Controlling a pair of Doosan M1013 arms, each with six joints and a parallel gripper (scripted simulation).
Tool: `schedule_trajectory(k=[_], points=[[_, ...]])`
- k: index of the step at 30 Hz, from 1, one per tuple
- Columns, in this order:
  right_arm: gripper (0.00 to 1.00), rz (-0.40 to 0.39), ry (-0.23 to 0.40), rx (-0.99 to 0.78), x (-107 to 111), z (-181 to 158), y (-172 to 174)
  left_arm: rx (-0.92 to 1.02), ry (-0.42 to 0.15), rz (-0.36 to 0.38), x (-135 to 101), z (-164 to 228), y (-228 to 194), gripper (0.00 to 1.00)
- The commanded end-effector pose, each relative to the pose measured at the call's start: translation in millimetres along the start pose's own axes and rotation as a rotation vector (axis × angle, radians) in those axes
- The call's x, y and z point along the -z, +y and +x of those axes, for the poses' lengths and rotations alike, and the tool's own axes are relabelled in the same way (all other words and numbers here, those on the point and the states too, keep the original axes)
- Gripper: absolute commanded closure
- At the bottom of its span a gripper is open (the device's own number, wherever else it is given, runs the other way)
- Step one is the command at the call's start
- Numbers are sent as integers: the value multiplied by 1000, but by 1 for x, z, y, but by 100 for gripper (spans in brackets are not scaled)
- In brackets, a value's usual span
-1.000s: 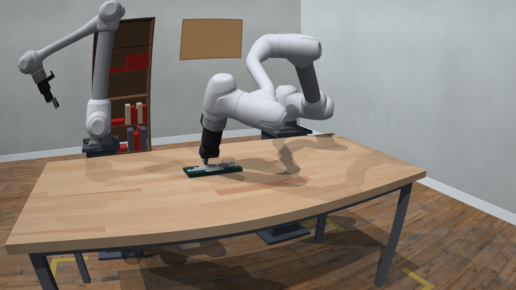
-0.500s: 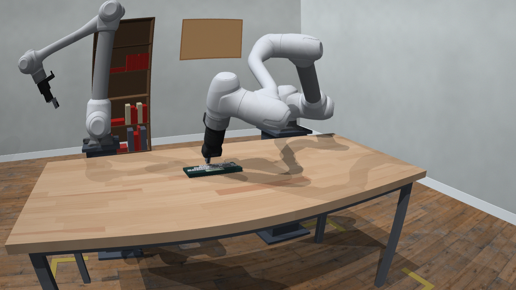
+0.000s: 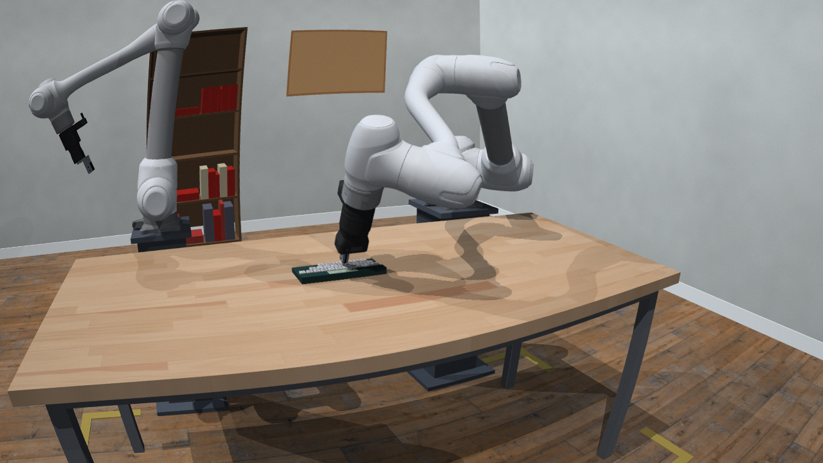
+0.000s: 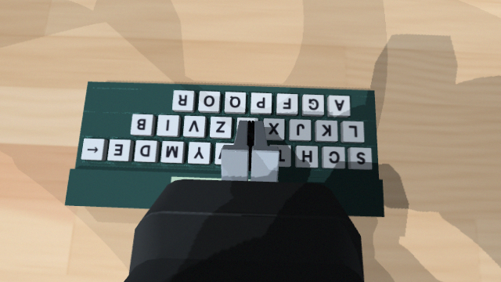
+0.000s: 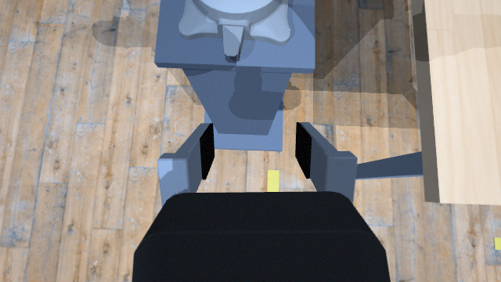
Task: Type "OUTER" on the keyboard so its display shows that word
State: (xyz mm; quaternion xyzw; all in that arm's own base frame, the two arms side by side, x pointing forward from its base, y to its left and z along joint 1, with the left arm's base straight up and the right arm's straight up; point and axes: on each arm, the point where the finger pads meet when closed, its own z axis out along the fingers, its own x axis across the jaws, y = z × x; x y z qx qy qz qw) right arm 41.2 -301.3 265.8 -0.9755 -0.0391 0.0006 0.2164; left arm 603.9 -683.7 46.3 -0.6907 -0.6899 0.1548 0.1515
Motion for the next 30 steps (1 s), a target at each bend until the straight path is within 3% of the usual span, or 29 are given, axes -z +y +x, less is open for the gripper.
schedule_trajectory(k=[1,30], points=[[0,0,6,3,2,1,-2,-3,10,-2,2,4,2,100],[0,0,6,3,2,1,-2,-3,8,-5,-10,3,7,100]])
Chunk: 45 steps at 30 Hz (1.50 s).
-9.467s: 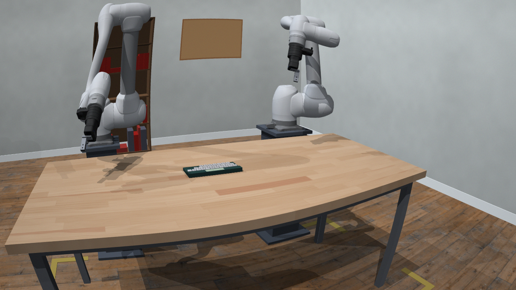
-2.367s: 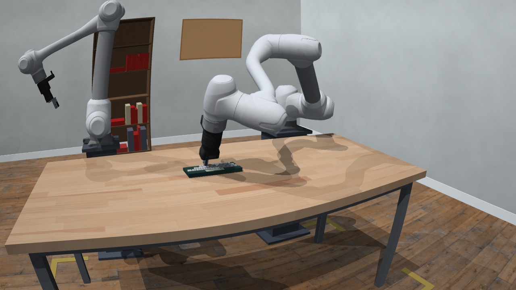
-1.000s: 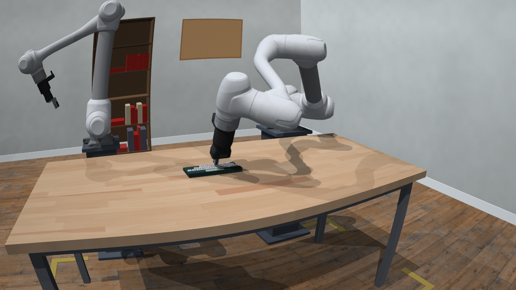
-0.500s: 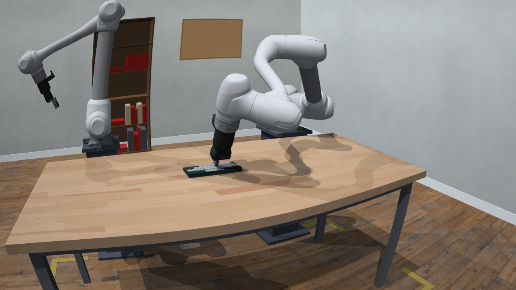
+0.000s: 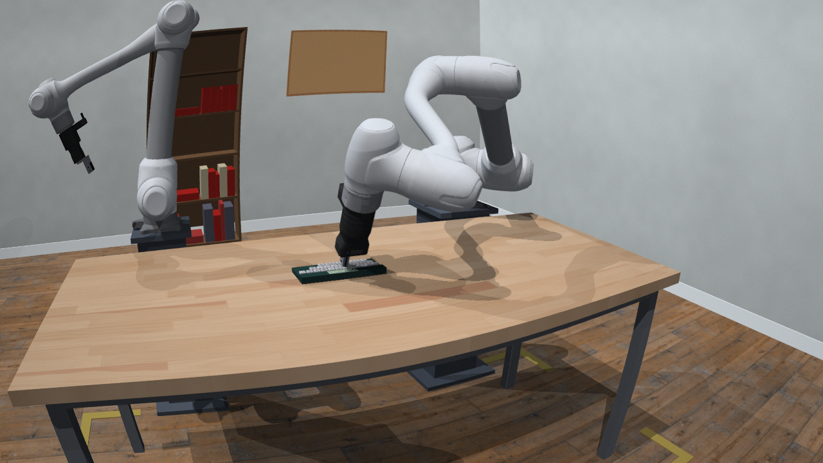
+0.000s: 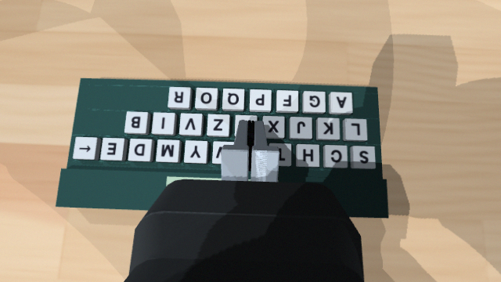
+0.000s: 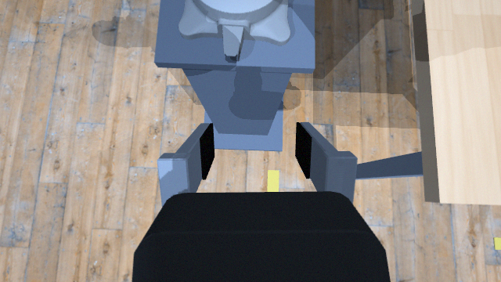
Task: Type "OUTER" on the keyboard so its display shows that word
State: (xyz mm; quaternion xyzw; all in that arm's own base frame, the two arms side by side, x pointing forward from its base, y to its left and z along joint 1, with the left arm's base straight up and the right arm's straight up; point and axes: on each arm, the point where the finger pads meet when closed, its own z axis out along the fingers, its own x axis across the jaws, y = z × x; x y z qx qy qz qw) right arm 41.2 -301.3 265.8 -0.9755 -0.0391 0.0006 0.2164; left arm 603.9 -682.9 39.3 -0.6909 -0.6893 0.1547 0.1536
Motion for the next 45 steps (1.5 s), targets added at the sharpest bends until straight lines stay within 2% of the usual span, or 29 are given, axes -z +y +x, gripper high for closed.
schedule_trajectory(k=[1,34,41,45], points=[[0,0,6,3,2,1,-2,-2,4,-8,-3,2,4,100],[0,0,6,3,2,1,-2,-2,4,-8,-6,2,5,100],[0,0,6,3,2,1,-2,0,3,-9,10,1,-1,100],[0,0,6,3,2,1,-2,0,5,-7,11,2,-2,100]])
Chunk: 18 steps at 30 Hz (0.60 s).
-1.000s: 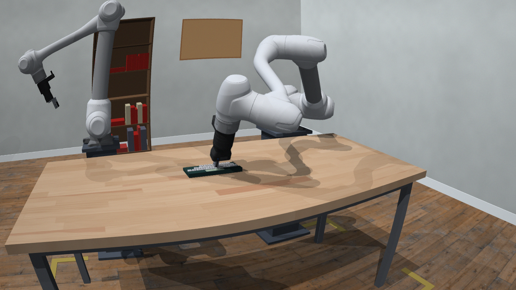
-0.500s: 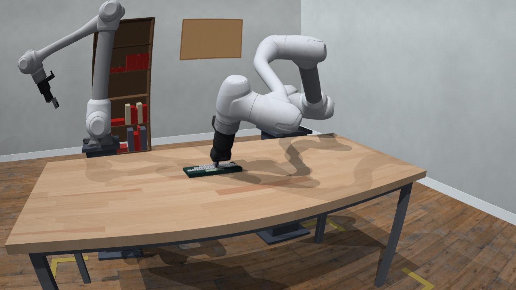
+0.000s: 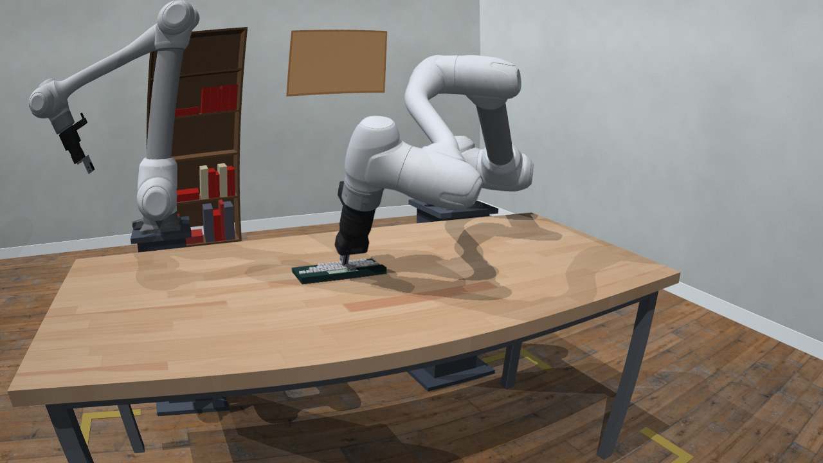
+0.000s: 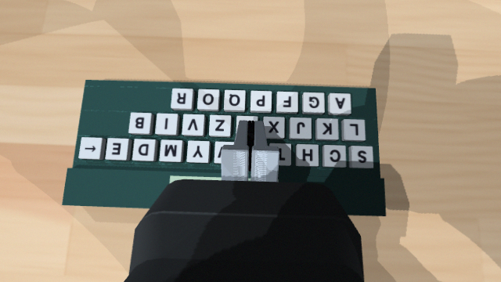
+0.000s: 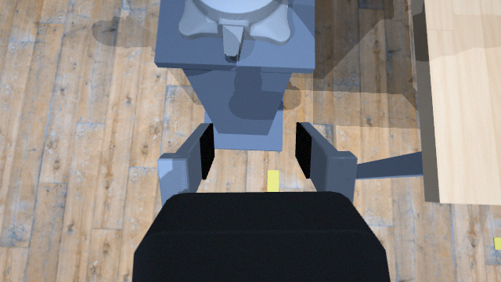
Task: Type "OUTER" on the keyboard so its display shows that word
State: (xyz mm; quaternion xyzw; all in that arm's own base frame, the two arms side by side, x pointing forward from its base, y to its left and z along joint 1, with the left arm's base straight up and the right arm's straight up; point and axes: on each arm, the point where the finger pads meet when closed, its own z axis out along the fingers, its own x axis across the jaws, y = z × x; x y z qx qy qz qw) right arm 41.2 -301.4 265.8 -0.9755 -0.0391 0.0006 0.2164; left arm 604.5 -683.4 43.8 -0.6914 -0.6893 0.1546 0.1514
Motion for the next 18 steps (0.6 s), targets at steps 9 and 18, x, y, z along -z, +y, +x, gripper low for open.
schedule_trajectory(k=[9,18], points=[[0,0,6,3,2,1,-2,0,9,-2,4,8,-1,100],[0,0,6,3,2,1,-2,-2,5,-7,4,20,1,100]])
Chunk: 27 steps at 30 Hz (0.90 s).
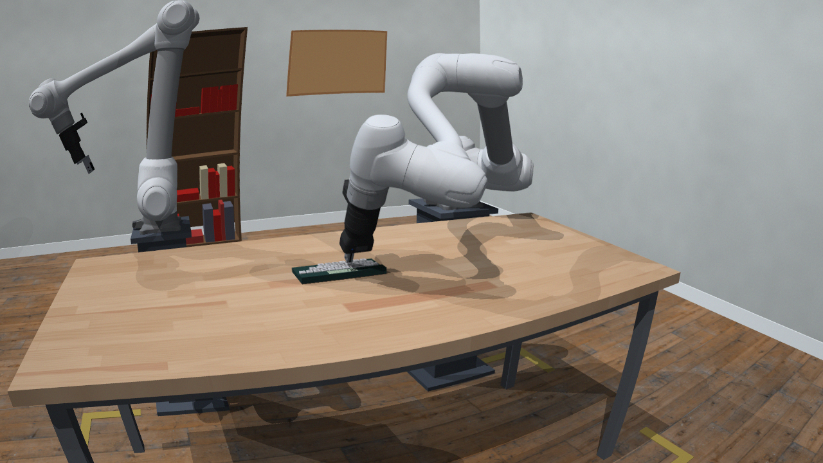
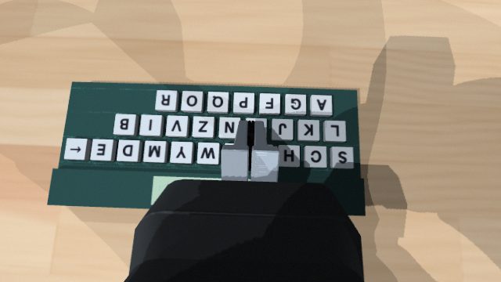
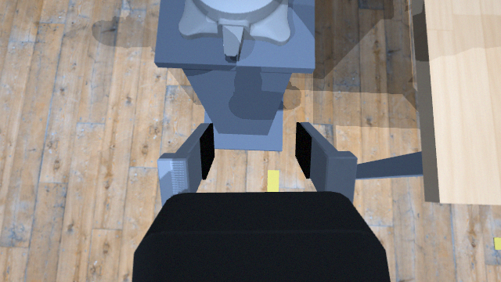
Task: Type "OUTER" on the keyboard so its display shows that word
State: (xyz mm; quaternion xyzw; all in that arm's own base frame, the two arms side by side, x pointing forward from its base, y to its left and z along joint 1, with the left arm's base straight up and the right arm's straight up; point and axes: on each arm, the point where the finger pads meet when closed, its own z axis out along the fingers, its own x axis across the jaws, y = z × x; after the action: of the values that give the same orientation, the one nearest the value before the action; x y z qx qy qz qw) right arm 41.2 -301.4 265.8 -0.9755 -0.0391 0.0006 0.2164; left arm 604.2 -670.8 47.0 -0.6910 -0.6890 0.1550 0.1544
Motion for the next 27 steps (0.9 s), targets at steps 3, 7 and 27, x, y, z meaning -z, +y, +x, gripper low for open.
schedule_trajectory(k=[3,7,27], points=[[0,0,6,3,2,1,-2,-3,1,-12,1,8,3,100],[0,0,6,3,2,1,-2,-3,2,-11,1,10,2,100],[0,0,6,3,2,1,-2,-1,4,-10,-9,10,7,100]])
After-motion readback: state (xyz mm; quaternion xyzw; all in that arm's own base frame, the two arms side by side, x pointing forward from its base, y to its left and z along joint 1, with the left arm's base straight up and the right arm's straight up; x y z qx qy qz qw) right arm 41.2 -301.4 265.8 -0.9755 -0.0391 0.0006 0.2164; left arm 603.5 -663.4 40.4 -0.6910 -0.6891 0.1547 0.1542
